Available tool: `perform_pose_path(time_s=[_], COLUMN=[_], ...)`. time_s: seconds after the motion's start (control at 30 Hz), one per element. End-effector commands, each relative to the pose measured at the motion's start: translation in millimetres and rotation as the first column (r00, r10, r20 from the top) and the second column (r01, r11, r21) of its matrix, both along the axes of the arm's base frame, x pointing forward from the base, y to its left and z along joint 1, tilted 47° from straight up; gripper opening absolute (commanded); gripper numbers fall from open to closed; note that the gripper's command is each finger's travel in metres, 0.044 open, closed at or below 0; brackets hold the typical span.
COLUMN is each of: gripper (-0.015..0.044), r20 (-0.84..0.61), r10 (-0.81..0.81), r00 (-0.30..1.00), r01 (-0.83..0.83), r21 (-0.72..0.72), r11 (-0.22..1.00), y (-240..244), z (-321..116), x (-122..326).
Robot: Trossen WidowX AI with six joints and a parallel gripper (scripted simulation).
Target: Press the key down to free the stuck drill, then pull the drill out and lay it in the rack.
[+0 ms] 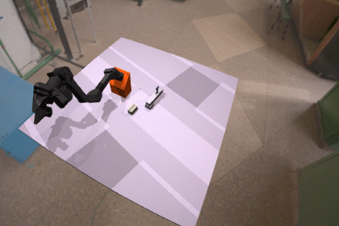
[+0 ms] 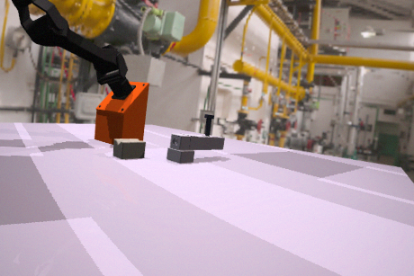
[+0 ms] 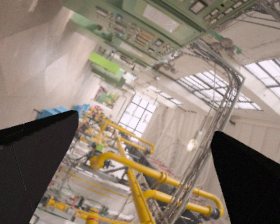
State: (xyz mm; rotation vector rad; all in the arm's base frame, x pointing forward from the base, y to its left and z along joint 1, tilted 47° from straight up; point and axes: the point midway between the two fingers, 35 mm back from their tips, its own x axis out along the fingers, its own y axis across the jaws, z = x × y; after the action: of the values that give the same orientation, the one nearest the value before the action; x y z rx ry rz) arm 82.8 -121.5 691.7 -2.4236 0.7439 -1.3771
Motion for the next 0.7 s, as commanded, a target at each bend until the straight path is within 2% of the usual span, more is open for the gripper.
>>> perform_pose_path(time_s=[0.0,0.3,0.47,0.67], gripper=[0.0374,0.0138,0.0006,0.0], r20=[0.0,0.005,0.054,0.126], r10=[0.0,-0.004,-0.051,-0.133], r00=[1.0,1.0,0.997,0.983], r01=[0.0,0.005,0.059,0.169], r21=[0.0,-0.013,-0.155,-0.35], r11=[1.0,1.0,0.986,0.921], y=[0,4,45,113], z=[0,2,19,33], x=[0,-2,-26,-53])
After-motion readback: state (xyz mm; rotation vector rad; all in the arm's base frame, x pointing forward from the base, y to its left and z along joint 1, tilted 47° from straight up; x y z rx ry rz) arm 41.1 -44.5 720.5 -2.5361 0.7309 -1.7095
